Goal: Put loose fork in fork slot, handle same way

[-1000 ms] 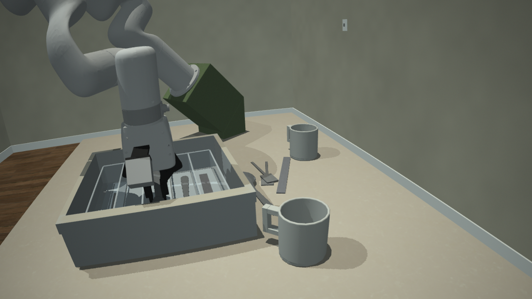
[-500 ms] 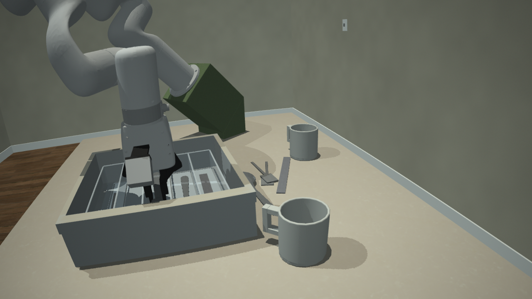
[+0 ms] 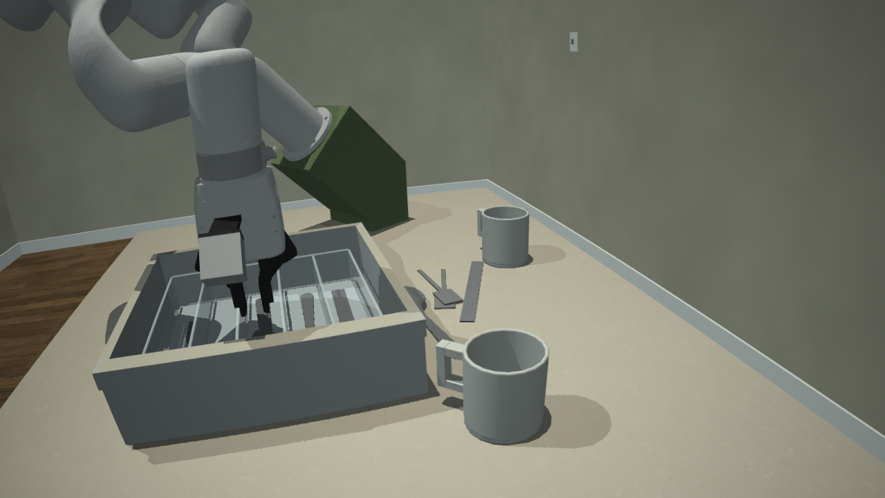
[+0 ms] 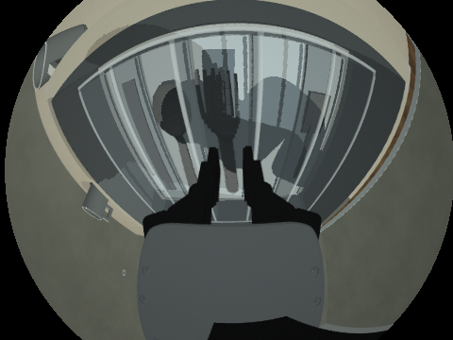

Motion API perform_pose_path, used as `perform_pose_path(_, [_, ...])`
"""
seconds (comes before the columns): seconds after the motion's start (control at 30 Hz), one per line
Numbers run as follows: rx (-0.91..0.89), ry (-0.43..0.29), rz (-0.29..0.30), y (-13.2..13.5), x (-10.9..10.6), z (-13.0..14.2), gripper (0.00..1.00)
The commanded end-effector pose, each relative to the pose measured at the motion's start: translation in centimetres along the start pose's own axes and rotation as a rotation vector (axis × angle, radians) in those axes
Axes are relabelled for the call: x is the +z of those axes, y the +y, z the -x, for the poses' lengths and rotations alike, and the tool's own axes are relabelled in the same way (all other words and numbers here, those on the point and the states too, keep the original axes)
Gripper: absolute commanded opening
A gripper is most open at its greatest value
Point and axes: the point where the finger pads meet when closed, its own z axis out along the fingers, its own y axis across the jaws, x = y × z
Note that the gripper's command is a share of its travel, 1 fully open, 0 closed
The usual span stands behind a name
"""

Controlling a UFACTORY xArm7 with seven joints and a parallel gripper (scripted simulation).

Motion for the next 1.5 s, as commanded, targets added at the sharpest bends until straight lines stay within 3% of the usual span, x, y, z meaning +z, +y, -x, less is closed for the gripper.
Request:
perform_pose_path(0.0, [-0.009, 0.007, -0.006, -0.3, -3.3, 0.3, 0.24])
perform_pose_path(0.07, [-0.009, 0.007, -0.006, -0.3, -3.3, 0.3, 0.24])
perform_pose_path(0.53, [-0.009, 0.007, -0.006, -0.3, -10.0, 0.7, 0.24])
perform_pose_path(0.9, [-0.009, 0.007, -0.006, -0.3, -11.0, 0.8, 0.24])
perform_pose_path(0.93, [-0.009, 0.007, -0.006, -0.3, -11.0, 0.8, 1.0])
perform_pose_path(1.47, [-0.009, 0.007, -0.006, -0.3, -11.0, 0.8, 1.0])
